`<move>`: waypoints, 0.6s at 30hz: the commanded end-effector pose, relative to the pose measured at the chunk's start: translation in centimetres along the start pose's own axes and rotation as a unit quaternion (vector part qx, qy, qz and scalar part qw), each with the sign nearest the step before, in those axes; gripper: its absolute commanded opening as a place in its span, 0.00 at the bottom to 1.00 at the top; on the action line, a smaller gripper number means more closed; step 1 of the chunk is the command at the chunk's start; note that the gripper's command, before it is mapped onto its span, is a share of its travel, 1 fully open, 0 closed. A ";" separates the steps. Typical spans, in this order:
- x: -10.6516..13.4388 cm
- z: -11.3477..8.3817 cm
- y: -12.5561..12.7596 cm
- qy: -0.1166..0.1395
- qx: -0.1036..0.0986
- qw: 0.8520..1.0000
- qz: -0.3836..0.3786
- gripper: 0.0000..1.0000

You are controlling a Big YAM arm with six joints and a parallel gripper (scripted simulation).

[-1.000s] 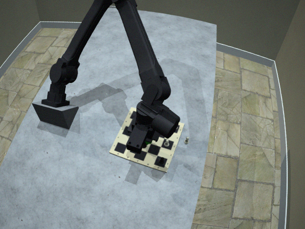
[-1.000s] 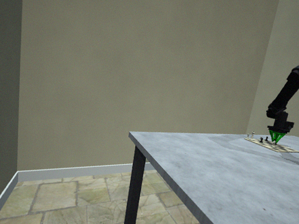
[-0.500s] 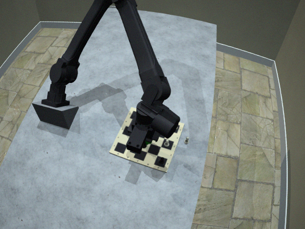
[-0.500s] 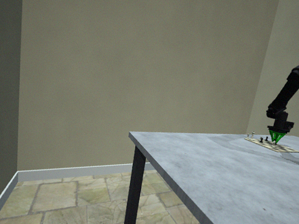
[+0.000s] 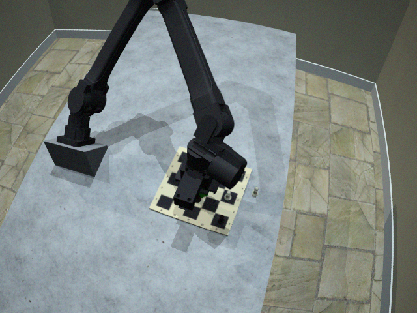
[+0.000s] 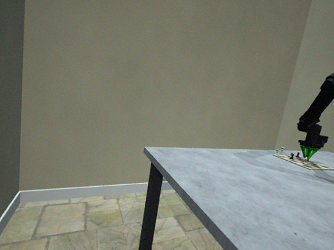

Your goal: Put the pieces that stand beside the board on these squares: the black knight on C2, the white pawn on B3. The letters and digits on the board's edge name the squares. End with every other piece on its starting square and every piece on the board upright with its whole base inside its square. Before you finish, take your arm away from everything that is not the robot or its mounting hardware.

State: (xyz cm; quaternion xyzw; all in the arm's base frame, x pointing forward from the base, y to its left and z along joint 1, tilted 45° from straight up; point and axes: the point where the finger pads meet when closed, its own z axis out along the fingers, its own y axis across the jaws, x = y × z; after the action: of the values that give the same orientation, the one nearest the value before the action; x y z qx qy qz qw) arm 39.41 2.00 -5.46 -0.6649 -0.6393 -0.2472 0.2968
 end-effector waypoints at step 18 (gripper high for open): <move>-0.5 -0.6 1.5 -0.003 -0.014 1.000 -0.007 0.00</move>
State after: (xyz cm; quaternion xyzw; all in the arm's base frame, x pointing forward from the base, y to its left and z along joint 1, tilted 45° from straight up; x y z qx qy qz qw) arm 39.41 2.00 -5.46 -0.6649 -0.6393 -0.2472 0.2968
